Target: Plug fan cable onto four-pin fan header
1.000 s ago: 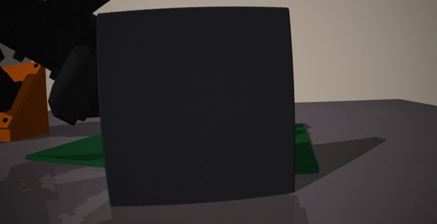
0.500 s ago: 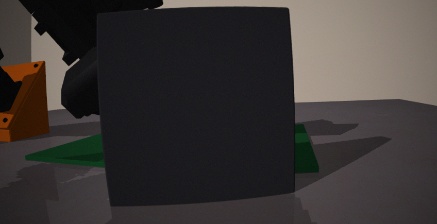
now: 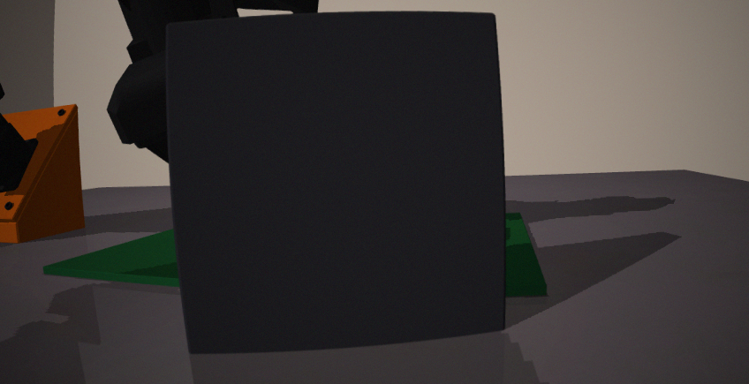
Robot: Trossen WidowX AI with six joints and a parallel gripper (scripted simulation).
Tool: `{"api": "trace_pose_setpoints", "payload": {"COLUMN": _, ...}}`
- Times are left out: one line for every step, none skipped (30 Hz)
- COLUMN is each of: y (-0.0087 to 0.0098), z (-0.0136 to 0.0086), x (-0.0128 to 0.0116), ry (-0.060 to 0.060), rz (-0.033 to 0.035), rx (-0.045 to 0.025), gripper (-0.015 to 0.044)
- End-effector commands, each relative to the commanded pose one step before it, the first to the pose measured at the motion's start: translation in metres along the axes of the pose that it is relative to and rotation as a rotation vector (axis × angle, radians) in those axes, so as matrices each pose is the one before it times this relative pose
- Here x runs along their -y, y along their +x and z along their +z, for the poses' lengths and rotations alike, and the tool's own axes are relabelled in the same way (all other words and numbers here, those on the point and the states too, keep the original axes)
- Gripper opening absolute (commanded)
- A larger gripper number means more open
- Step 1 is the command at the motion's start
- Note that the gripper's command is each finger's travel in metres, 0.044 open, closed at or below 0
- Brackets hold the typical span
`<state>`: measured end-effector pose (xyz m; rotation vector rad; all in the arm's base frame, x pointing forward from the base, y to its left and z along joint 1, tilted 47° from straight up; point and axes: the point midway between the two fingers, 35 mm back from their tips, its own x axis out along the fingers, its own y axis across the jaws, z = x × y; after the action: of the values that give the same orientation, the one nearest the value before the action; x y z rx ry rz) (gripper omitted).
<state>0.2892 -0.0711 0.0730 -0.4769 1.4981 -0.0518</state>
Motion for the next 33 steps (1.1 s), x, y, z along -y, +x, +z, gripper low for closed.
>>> {"api": "trace_pose_setpoints", "payload": {"y": -0.00722, "z": 0.00399, "x": 0.00079, "ry": 0.0045, "rz": -0.06445, "rx": -0.08015, "gripper": 0.0440}}
{"api": "trace_pose_setpoints", "payload": {"y": -0.00145, "z": 0.00041, "x": 0.00013, "ry": -0.0004, "rz": -0.01356, "rx": -0.01561, "gripper": 0.0440}}
{"api": "trace_pose_setpoints", "payload": {"y": -0.00153, "z": 0.00043, "x": 0.00018, "ry": -0.0006, "rz": -0.01405, "rx": -0.01516, "gripper": 0.0440}}
{"api": "trace_pose_setpoints", "payload": {"y": -0.00160, "z": 0.00046, "x": 0.00022, "ry": -0.0008, "rz": -0.01453, "rx": -0.01469, "gripper": 0.0440}}
{"api": "trace_pose_setpoints", "payload": {"y": -0.00167, "z": 0.00048, "x": 0.00026, "ry": -0.0010, "rz": -0.01499, "rx": -0.01421, "gripper": 0.0440}}
{"api": "trace_pose_setpoints", "payload": {"y": -0.00175, "z": 0.00051, "x": 0.00031, "ry": -0.0012, "rz": -0.01545, "rx": -0.01372, "gripper": 0.0440}}
{"api": "trace_pose_setpoints", "payload": {"y": -0.00182, "z": 0.00053, "x": 0.00035, "ry": -0.0013, "rz": -0.01589, "rx": -0.01322, "gripper": 0.0440}}
{"api": "trace_pose_setpoints", "payload": {"y": -0.00189, "z": 0.00056, "x": 0.00040, "ry": -0.0015, "rz": -0.01632, "rx": -0.01271, "gripper": 0.0440}}
{"api": "trace_pose_setpoints", "payload": {"y": -0.00196, "z": 0.00059, "x": 0.00045, "ry": -0.0017, "rz": -0.01674, "rx": -0.01218, "gripper": 0.0440}}
{"api": "trace_pose_setpoints", "payload": {"y": -0.00203, "z": 0.00062, "x": 0.00049, "ry": -0.0018, "rz": -0.01715, "rx": -0.01165, "gripper": 0.0440}}
{"api": "trace_pose_setpoints", "payload": {"y": -0.00210, "z": 0.00066, "x": 0.00054, "ry": -0.0019, "rz": -0.01754, "rx": -0.01110, "gripper": 0.0440}}
{"api": "trace_pose_setpoints", "payload": {"y": -0.00217, "z": 0.00069, "x": 0.00059, "ry": -0.0021, "rz": -0.01792, "rx": -0.01054, "gripper": 0.0440}}
{"api": "trace_pose_setpoints", "payload": {"y": -0.00224, "z": 0.00072, "x": 0.00064, "ry": -0.0022, "rz": -0.01829, "rx": -0.00998, "gripper": 0.0440}}
{"api": "trace_pose_setpoints", "payload": {"y": -0.00231, "z": 0.00076, "x": 0.00069, "ry": -0.0023, "rz": -0.01864, "rx": -0.00940, "gripper": 0.0440}}
{"api": "trace_pose_setpoints", "payload": {"y": -0.00213, "z": 0.00072, "x": 0.00067, "ry": -0.0022, "rz": -0.01704, "rx": -0.00795, "gripper": 0.0440}}
{"api": "trace_pose_setpoints", "payload": {"y": -0.00219, "z": 0.00075, "x": 0.00071, "ry": -0.0022, "rz": -0.01730, "rx": -0.00747, "gripper": 0.0440}}
{"api": "trace_pose_setpoints", "payload": {"y": -0.00224, "z": 0.00078, "x": 0.00075, "ry": -0.0023, "rz": -0.01756, "rx": -0.00699, "gripper": 0.0440}}
{"api": "trace_pose_setpoints", "payload": {"y": -0.00229, "z": 0.00081, "x": 0.00079, "ry": -0.0024, "rz": -0.01780, "rx": -0.00650, "gripper": 0.0440}}
{"api": "trace_pose_setpoints", "payload": {"y": -0.00235, "z": 0.00085, "x": 0.00083, "ry": -0.0025, "rz": -0.01803, "rx": -0.00601, "gripper": 0.0440}}
{"api": "trace_pose_setpoints", "payload": {"y": -0.00240, "z": 0.00089, "x": 0.00087, "ry": -0.0025, "rz": -0.01825, "rx": -0.00551, "gripper": 0.0440}}
{"api": "trace_pose_setpoints", "payload": {"y": -0.00241, "z": 0.00091, "x": 0.00090, "ry": -0.0025, "rz": -0.01816, "rx": -0.00493, "gripper": 0.0440}}
{"api": "trace_pose_setpoints", "payload": {"y": -0.00187, "z": 0.00072, "x": 0.00072, "ry": -0.0020, "rz": -0.01399, "rx": -0.00343, "gripper": 0.0440}}
{"api": "trace_pose_setpoints", "payload": {"y": -0.00113, "z": 0.00044, "x": 0.00045, "ry": -0.0012, "rz": -0.00845, "rx": -0.00192, "gripper": 0.0440}}
{"api": "trace_pose_setpoints", "payload": {"y": -0.00038, "z": 0.00015, "x": 0.00015, "ry": -0.0004, "rz": -0.00282, "rx": -0.00062, "gripper": 0.0440}}
{"api": "trace_pose_setpoints", "payload": {"y": 0.00000, "z": 0.00000, "x": 0.00000, "ry": 0.0000, "rz": 0.00000, "rx": 0.00000, "gripper": 0.0440}}
{"api": "trace_pose_setpoints", "payload": {"y": 0.00610, "z": -0.00302, "x": -0.00359, "ry": -0.0015, "rz": 0.04361, "rx": 0.00747, "gripper": 0.0440}}
{"api": "trace_pose_setpoints", "payload": {"y": 0.00000, "z": 0.00000, "x": 0.00000, "ry": 0.0000, "rz": 0.00000, "rx": 0.00000, "gripper": 0.0440}}
{"api": "trace_pose_setpoints", "payload": {"y": 0.00000, "z": 0.00000, "x": 0.00000, "ry": 0.0000, "rz": 0.00000, "rx": 0.00000, "gripper": 0.0440}}
{"api": "trace_pose_setpoints", "payload": {"y": 0.00000, "z": 0.00000, "x": 0.00000, "ry": 0.0000, "rz": 0.00000, "rx": 0.00000, "gripper": 0.0440}}
{"api": "trace_pose_setpoints", "payload": {"y": -0.00087, "z": 0.00150, "x": 0.00007, "ry": -0.0039, "rz": -0.00116, "rx": 0.00095, "gripper": 0.0440}}
{"api": "trace_pose_setpoints", "payload": {"y": -0.00259, "z": 0.00449, "x": 0.00018, "ry": -0.0117, "rz": -0.00349, "rx": 0.00283, "gripper": 0.0440}}
{"api": "trace_pose_setpoints", "payload": {"y": -0.00459, "z": 0.00719, "x": 0.00034, "ry": -0.0175, "rz": -0.00469, "rx": 0.00487, "gripper": 0.0440}}
{"api": "trace_pose_setpoints", "payload": {"y": -0.00562, "z": 0.00869, "x": 0.00031, "ry": -0.0211, "rz": -0.00561, "rx": 0.00599, "gripper": 0.0440}}
